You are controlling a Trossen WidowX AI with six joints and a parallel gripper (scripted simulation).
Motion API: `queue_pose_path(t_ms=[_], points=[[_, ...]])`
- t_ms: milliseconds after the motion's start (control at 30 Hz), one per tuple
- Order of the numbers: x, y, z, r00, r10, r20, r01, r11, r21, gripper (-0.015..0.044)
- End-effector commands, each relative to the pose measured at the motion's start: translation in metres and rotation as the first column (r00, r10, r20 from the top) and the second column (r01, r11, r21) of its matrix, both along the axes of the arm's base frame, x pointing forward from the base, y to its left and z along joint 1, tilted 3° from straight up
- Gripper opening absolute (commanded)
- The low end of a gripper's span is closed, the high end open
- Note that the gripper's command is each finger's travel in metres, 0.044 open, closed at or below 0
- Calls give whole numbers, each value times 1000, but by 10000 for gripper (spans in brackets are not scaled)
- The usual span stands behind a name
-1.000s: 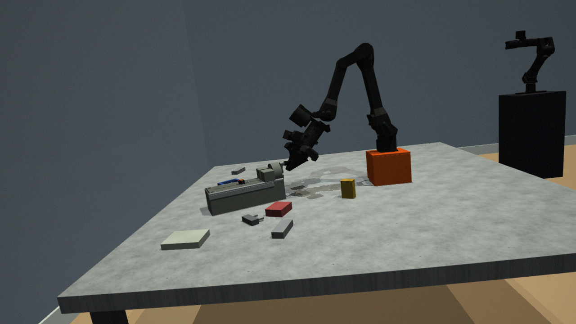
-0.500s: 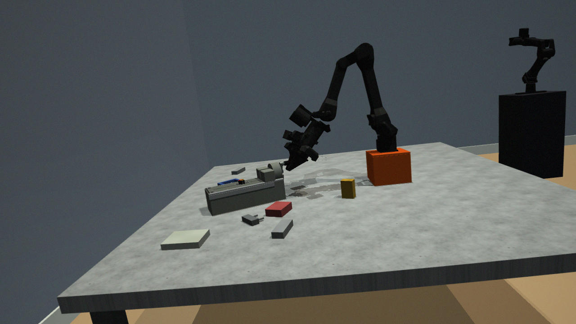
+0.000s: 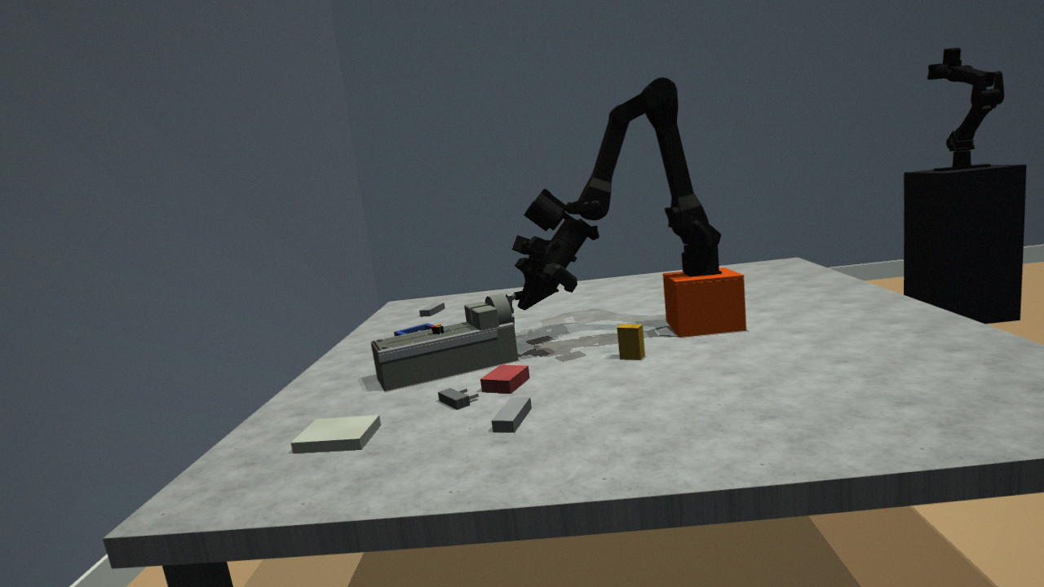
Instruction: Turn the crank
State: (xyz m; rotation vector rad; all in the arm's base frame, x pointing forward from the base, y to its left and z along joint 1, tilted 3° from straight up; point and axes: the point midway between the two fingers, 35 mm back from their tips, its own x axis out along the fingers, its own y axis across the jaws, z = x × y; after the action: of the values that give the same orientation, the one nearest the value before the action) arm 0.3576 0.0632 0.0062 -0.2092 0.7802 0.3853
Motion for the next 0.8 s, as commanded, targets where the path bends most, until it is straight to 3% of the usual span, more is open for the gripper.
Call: queue_pose_path(t_ms=[0, 500, 767], points=[[0, 0, 0, 1000, 0, 0, 0, 1000, 0, 53], [0, 0, 0, 1000, 0, 0, 0, 1000, 0, 440], [2, 2, 27, 1000, 0, 0, 0, 1000, 0, 440]])
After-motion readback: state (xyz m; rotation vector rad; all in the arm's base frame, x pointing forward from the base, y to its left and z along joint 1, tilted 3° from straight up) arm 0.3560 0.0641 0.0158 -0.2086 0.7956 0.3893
